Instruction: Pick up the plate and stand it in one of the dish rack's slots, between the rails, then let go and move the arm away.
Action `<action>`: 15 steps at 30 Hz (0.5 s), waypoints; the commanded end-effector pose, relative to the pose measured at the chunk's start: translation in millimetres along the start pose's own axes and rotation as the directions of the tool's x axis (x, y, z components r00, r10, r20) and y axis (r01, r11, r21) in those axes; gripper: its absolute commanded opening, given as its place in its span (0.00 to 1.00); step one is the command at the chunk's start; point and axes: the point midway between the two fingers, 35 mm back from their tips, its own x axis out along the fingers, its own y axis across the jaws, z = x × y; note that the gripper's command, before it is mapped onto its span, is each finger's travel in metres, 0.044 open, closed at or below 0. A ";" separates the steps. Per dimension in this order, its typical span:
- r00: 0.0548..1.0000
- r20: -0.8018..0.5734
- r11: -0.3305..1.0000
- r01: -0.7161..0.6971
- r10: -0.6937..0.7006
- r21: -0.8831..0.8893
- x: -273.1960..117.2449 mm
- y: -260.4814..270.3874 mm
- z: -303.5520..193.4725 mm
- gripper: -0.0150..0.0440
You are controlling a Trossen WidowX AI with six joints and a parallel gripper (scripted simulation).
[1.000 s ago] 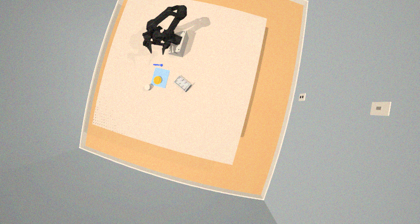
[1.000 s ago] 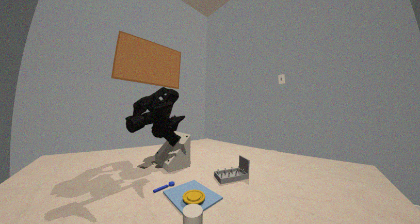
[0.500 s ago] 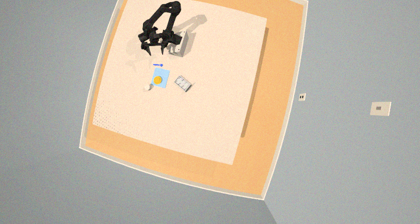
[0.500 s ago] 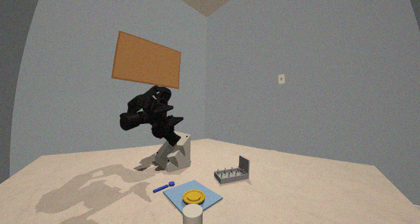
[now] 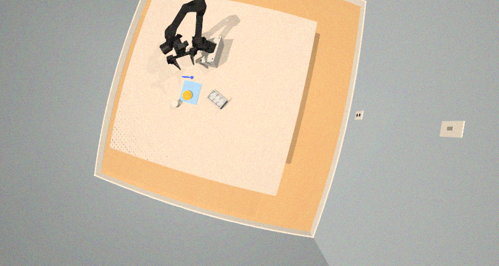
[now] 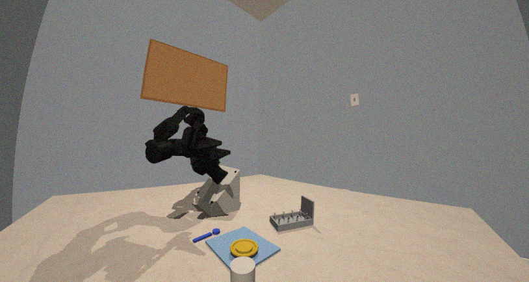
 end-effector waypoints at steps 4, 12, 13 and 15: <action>0.989 -0.075 0.978 -0.114 0.129 0.175 1.9 -2.6 -17.0 0.93; 0.946 -0.162 0.902 -0.202 0.281 0.382 5.8 -3.2 -39.0 0.93; 0.938 -0.173 0.890 -0.208 0.299 0.406 6.4 -3.3 -41.9 0.93; 0.922 -0.196 0.864 -0.218 0.335 0.453 7.7 -3.5 -47.8 0.93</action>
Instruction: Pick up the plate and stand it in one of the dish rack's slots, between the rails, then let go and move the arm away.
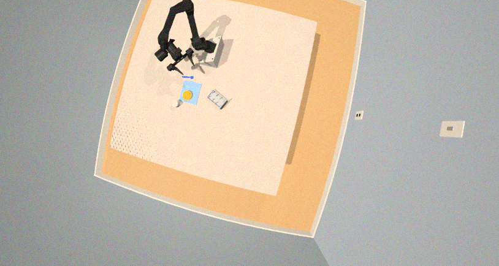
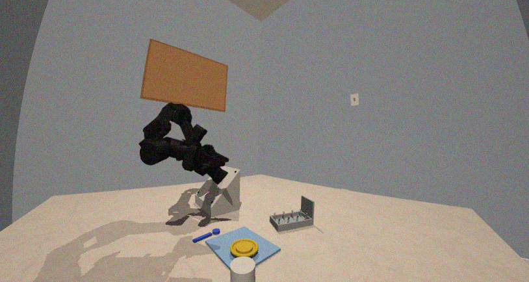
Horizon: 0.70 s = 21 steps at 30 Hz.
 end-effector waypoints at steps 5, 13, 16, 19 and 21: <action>0.980 -0.166 0.976 -0.074 0.110 0.205 7.4 -14.5 -21.3 0.93; 0.920 -0.334 0.923 -0.066 0.202 0.378 17.7 -29.2 -42.3 0.93; 0.887 -0.400 0.901 -0.038 0.229 0.433 22.9 -35.8 -49.8 0.93; 0.850 -0.465 0.879 0.003 0.250 0.477 28.5 -42.7 -57.0 0.93; 0.822 -0.507 0.865 0.036 0.259 0.500 32.6 -47.5 -61.4 0.93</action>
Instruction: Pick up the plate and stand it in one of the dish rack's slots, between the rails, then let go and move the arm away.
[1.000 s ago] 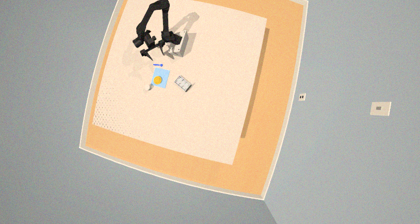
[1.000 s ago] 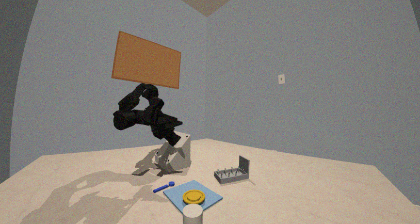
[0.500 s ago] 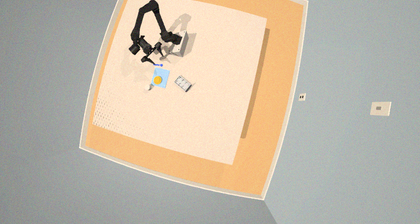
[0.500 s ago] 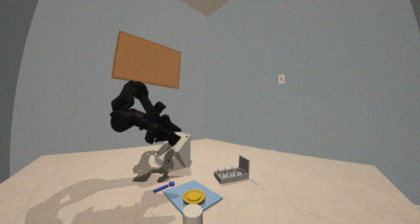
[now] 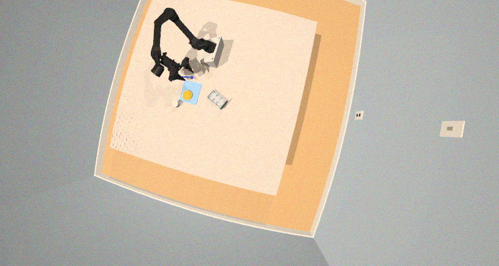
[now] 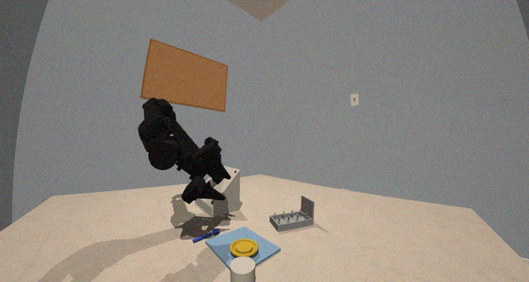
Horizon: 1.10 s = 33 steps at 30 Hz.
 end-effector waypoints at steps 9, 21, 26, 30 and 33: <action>0.950 -0.296 0.965 0.162 -0.096 0.206 22.4 -40.7 5.0 0.93; 0.810 -0.523 0.844 0.457 -0.265 0.280 45.6 -75.4 22.2 0.93; 0.729 -0.585 0.759 0.590 -0.356 0.274 55.4 -87.4 34.0 0.93; 0.656 -0.617 0.675 0.690 -0.434 0.259 63.3 -95.4 45.6 0.93; 0.612 -0.628 0.622 0.743 -0.480 0.249 67.7 -99.2 52.8 0.93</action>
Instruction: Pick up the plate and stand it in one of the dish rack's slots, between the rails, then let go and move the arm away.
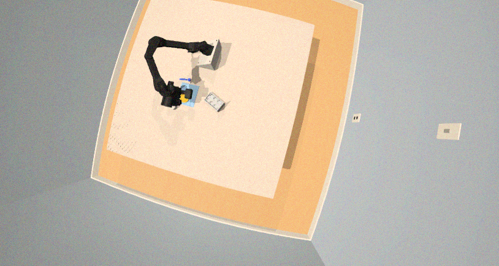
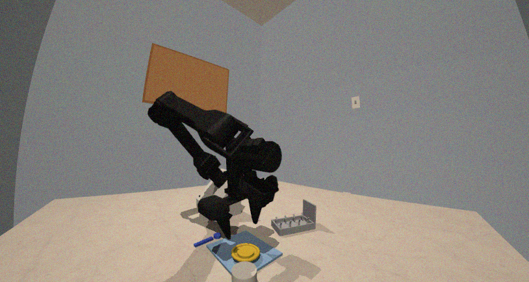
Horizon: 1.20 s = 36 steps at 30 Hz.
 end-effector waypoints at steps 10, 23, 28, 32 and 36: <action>0.996 0.010 0.994 0.089 -0.090 0.065 0.3 0.7 14.2 0.93; 0.996 0.010 0.994 0.088 -0.088 0.065 20.9 -1.0 15.6 0.93; 0.996 0.010 0.994 0.088 -0.089 0.065 28.9 -1.9 15.7 0.93; 0.996 0.010 0.994 0.088 -0.089 0.065 35.2 -2.7 15.5 0.93; 0.996 0.010 0.994 0.089 -0.090 0.065 41.5 -3.5 15.2 0.93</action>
